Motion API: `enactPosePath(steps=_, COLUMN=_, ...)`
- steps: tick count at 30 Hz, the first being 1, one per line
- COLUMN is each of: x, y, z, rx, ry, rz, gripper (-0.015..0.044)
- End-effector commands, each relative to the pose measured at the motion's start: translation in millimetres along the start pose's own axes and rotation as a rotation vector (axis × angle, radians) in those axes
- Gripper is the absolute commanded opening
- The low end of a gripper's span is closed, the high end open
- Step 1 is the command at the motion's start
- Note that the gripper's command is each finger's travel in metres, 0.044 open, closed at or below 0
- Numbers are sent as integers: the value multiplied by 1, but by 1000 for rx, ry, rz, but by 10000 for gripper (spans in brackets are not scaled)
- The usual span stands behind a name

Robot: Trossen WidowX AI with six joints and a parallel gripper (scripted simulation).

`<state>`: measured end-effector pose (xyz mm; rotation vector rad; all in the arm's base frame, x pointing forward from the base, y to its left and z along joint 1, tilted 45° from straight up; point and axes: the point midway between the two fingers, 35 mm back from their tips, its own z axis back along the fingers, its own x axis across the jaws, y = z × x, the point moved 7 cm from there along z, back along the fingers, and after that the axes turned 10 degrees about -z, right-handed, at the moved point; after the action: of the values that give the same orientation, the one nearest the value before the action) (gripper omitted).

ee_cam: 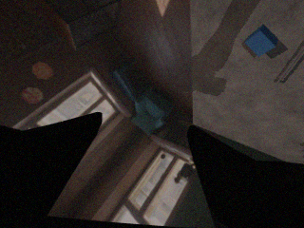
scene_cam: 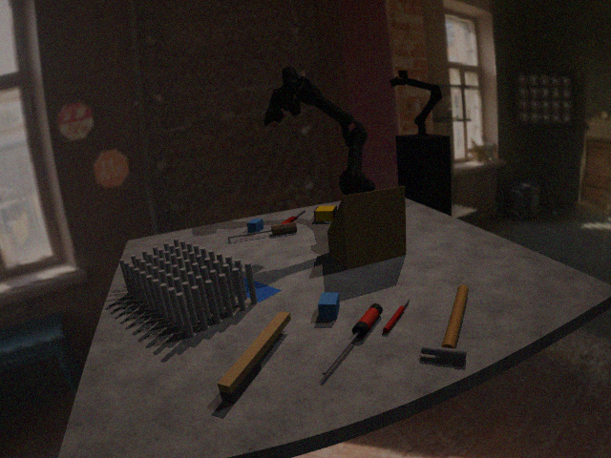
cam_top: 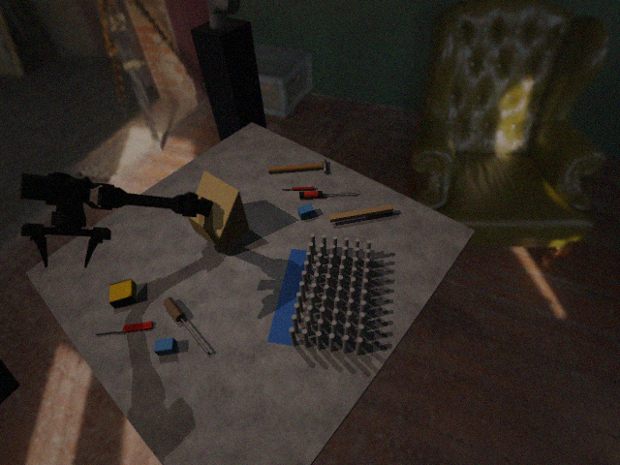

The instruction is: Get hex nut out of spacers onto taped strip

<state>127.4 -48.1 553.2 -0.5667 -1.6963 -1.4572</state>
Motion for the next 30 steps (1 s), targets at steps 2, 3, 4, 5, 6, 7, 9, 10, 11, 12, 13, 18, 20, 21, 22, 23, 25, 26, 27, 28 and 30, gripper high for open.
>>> enactPosePath(steps=2, x=-9, y=6, z=-1, rx=22, ry=7, rz=53, gripper=440)
enactPosePath(steps=3, x=-20, y=14, z=-2, rx=49, ry=15, rz=118, gripper=440)
enactPosePath(steps=4, x=-34, y=22, z=-4, rx=82, ry=24, rz=197, gripper=440)
enactPosePath(steps=5, x=-48, y=29, z=-6, rx=115, ry=32, rz=276, gripper=440)
enactPosePath(steps=6, x=-63, y=36, z=-8, rx=149, ry=39, rz=355, gripper=440)
enactPosePath(steps=7, x=-77, y=43, z=-11, rx=183, ry=45, rz=434, gripper=440)
enactPosePath(steps=9, x=-105, y=53, z=-15, rx=248, ry=53, rz=579, gripper=440)
enactPosePath(steps=10, x=-120, y=58, z=-18, rx=283, ry=55, rz=657, gripper=440)
enactPosePath(steps=11, x=-135, y=61, z=-21, rx=317, ry=57, rz=733, gripper=440)
enactPosePath(steps=12, x=-151, y=65, z=-24, rx=351, ry=58, rz=809, gripper=440)
enactPosePath(steps=13, x=-167, y=67, z=-28, rx=386, ry=58, rz=885, gripper=440)
enactPosePath(steps=18, x=-245, y=68, z=-47, rx=572, ry=46, rz=1250, gripper=440)
enactPosePath(steps=20, x=-276, y=62, z=-54, rx=653, ry=34, rz=1389, gripper=440)
enactPosePath(steps=21, x=-291, y=59, z=-58, rx=697, ry=27, rz=1459, gripper=440)
enactPosePath(steps=22, x=-306, y=54, z=-61, rx=743, ry=17, rz=1529, gripper=440)
enactPosePath(steps=23, x=-321, y=49, z=-65, rx=790, ry=7, rz=1597, gripper=440)
enactPosePath(steps=25, x=-350, y=35, z=-71, rx=888, ry=-19, rz=1726, gripper=440)
enactPosePath(steps=26, x=-364, y=28, z=-74, rx=939, ry=-35, rz=1788, gripper=440)
enactPosePath(steps=27, x=-377, y=20, z=-76, rx=992, ry=-52, rz=1846, gripper=440)
enactPosePath(steps=28, x=-390, y=11, z=-78, rx=1045, ry=-72, rz=1902, gripper=440)
enactPosePath(steps=30, x=-414, y=-8, z=-82, rx=1157, ry=-117, rz=2006, gripper=440)
